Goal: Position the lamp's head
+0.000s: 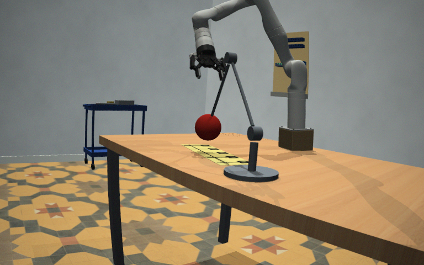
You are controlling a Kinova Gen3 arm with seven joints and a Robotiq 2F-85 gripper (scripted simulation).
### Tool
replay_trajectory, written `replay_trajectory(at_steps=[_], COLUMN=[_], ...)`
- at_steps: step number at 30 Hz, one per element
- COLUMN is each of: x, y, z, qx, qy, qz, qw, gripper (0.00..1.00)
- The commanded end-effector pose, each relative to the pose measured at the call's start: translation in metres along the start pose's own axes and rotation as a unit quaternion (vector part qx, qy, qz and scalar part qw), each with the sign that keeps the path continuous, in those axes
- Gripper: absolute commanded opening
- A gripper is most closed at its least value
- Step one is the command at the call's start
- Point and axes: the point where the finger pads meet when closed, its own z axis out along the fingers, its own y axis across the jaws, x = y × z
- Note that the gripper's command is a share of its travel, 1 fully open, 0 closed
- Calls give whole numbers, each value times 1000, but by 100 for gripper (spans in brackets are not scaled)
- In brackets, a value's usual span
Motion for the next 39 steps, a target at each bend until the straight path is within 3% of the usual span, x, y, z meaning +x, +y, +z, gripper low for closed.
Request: replay_trajectory(at_steps=[1,3,39], x=[-13,-17,-5], y=[1,0,-2], z=[-1,-1,72], qx=[2,4,7], qy=[27,41,41], qz=[-4,-3,1], qw=[1000,999,999], gripper=[100,100,100])
